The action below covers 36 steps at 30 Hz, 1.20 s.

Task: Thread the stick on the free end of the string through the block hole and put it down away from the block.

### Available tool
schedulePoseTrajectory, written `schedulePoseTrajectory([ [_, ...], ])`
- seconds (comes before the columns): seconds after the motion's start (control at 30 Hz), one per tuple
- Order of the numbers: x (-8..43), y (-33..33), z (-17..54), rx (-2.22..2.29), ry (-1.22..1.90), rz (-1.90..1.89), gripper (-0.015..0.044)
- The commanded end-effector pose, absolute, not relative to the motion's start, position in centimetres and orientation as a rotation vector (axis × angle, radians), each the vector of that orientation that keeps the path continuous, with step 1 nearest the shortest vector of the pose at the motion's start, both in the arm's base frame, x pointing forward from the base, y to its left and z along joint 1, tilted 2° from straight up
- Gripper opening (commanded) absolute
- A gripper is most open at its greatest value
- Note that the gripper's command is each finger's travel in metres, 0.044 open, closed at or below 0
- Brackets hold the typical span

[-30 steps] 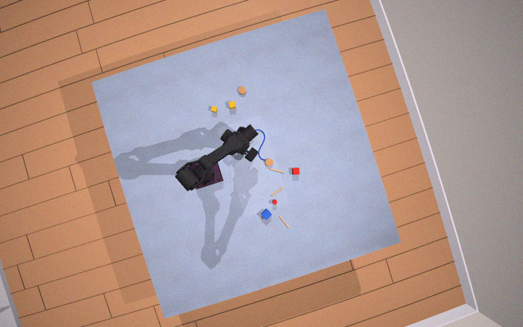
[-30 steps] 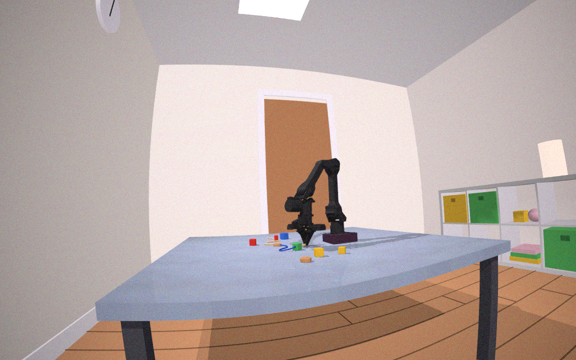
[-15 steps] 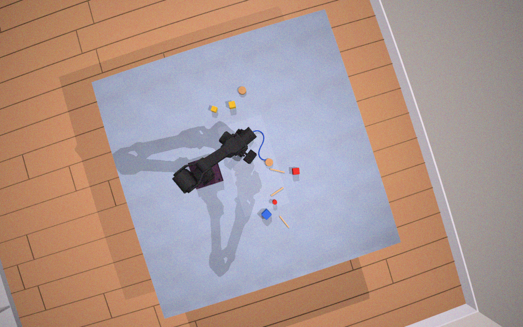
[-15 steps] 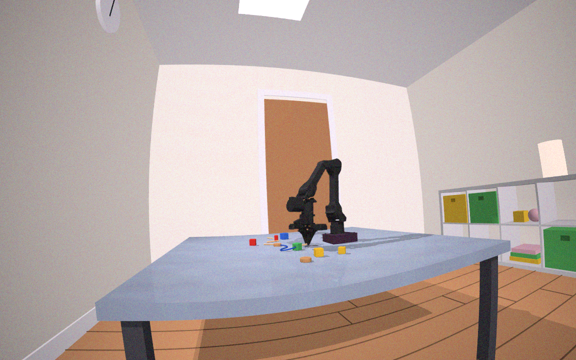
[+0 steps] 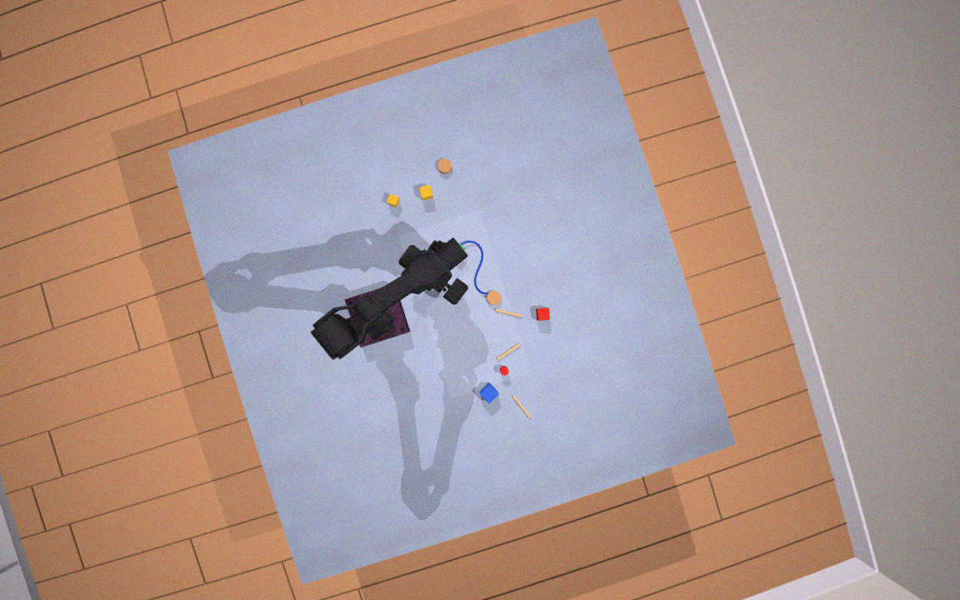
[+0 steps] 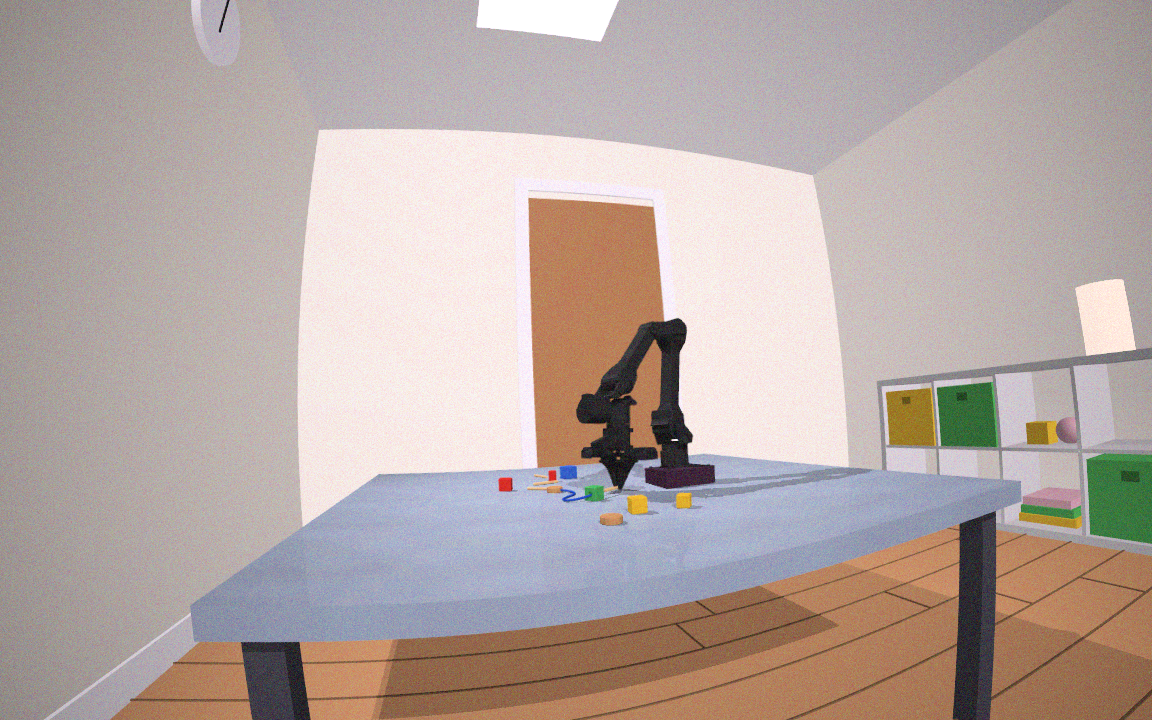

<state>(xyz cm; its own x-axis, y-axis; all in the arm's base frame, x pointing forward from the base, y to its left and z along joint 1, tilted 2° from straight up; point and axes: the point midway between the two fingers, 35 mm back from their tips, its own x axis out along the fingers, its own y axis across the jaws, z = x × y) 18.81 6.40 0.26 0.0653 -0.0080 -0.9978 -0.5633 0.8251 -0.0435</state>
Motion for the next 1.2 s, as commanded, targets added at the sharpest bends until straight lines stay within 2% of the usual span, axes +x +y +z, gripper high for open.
schedulePoseTrajectory([
  [0.0,18.3,6.0,0.2,-0.491,1.466,0.444,0.0000],
  [1.17,15.7,4.1,-0.8,-0.482,1.473,0.450,0.0000],
])
